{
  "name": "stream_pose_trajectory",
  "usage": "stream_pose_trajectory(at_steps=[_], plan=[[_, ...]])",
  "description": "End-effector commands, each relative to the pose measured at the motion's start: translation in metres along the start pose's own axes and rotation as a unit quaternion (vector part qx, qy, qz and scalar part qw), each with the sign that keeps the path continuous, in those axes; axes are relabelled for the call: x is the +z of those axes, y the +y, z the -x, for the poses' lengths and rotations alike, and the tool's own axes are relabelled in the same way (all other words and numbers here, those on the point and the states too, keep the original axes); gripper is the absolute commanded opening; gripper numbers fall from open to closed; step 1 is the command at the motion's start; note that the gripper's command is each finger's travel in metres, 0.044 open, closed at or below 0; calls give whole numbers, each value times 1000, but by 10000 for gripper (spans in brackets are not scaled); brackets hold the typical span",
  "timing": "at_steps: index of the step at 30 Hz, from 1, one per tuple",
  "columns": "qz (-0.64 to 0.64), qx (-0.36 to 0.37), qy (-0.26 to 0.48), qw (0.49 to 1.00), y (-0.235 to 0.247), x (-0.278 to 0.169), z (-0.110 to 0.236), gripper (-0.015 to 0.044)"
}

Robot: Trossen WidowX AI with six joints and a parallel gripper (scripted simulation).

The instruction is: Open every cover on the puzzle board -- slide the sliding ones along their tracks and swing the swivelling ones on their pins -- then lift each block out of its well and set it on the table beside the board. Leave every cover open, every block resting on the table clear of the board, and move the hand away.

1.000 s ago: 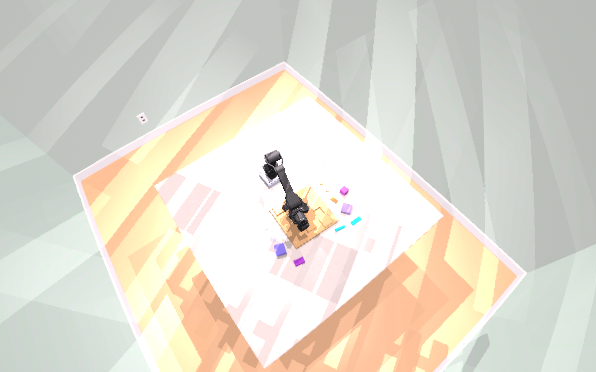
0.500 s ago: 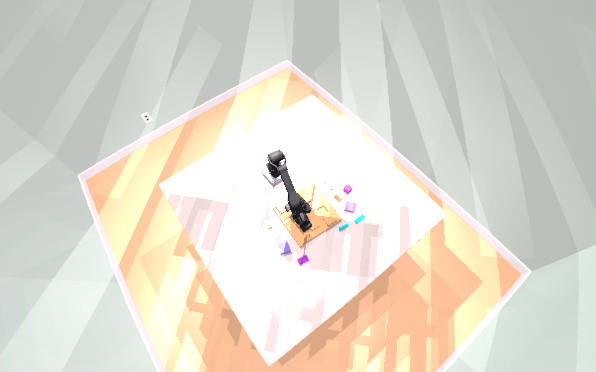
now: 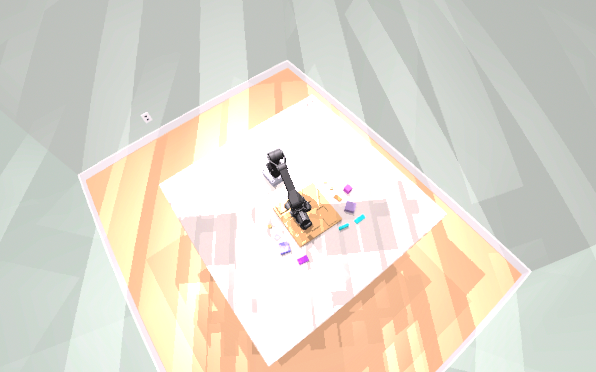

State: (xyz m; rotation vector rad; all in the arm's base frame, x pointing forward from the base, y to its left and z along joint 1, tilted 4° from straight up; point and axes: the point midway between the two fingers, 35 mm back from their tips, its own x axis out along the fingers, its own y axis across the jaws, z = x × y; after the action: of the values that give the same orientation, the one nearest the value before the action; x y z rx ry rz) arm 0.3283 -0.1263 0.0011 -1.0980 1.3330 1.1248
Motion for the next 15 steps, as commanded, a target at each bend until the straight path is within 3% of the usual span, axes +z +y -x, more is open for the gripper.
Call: stream_pose_trajectory(at_steps=[1, 6, 15], plan=[[-1, -7, 2, 1000, -4, 0, 22, 144], [-1, -8, 2, 1000, -3, 1, 49, 144], [-1, -8, 2, 1000, -3, 0, 38, 144]])
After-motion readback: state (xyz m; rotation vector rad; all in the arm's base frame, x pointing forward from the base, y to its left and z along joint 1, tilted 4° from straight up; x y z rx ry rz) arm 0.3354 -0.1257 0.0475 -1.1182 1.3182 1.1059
